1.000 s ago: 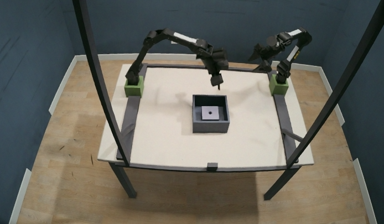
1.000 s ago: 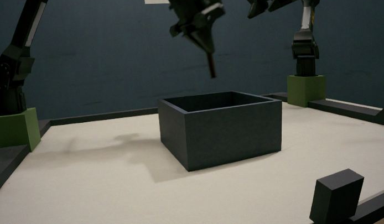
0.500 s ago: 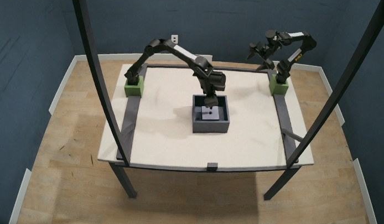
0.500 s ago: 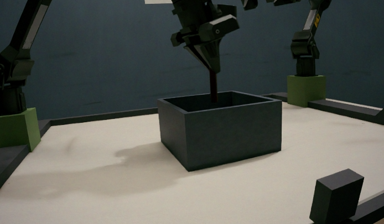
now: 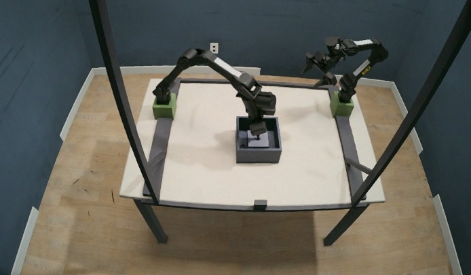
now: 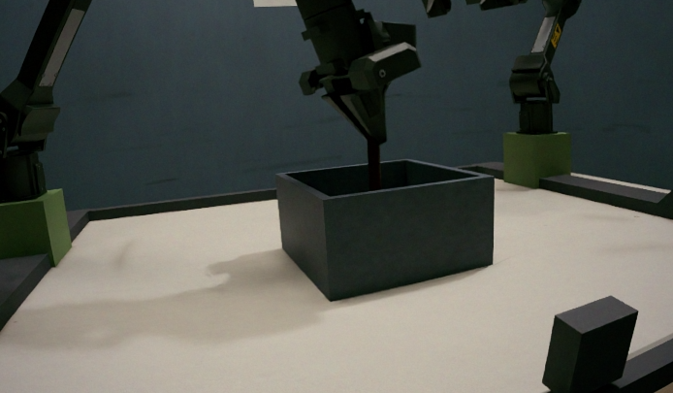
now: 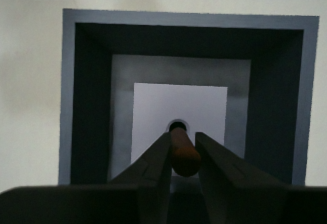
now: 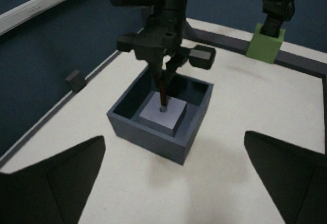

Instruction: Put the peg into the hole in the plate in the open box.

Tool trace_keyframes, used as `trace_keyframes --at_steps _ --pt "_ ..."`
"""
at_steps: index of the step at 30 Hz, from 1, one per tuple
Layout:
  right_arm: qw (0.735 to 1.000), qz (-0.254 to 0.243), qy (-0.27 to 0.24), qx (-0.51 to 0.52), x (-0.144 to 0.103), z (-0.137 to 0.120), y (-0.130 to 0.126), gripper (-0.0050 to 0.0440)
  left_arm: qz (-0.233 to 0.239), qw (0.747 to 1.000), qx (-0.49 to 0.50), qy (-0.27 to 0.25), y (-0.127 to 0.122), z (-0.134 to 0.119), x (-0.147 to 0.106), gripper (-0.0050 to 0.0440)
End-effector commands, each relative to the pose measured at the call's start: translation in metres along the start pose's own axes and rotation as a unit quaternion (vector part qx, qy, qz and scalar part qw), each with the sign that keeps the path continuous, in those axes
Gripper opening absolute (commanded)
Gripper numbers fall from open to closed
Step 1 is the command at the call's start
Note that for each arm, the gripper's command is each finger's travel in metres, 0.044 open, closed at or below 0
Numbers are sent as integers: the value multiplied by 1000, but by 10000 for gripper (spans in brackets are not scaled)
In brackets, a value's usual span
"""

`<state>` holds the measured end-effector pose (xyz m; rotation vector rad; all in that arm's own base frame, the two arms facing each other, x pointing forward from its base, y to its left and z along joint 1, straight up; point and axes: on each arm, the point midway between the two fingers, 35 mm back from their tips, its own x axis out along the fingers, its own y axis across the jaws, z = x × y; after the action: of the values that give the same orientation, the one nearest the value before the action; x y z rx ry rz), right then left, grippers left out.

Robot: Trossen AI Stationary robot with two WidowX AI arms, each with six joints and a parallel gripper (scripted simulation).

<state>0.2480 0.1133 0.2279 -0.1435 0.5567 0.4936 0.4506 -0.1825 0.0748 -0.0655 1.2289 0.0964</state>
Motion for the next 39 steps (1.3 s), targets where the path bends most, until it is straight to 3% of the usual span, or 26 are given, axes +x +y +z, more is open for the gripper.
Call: trace_keyframes --at_steps 1,14,17,39 --pt "1000 0 -8 -2 -3 5 0 440 -3 1000 -4 -8 0 3 -3 26" --pt "1000 0 -8 -2 -3 5 0 440 -8 1000 -6 -17 1 5 -10 26" --pt "1000 0 -8 -2 -3 5 0 440 -1 1000 -3 -4 1 -1 5 26" --pt "1000 0 -8 -2 -3 5 0 440 0 1000 -3 -4 1 -15 49 26"
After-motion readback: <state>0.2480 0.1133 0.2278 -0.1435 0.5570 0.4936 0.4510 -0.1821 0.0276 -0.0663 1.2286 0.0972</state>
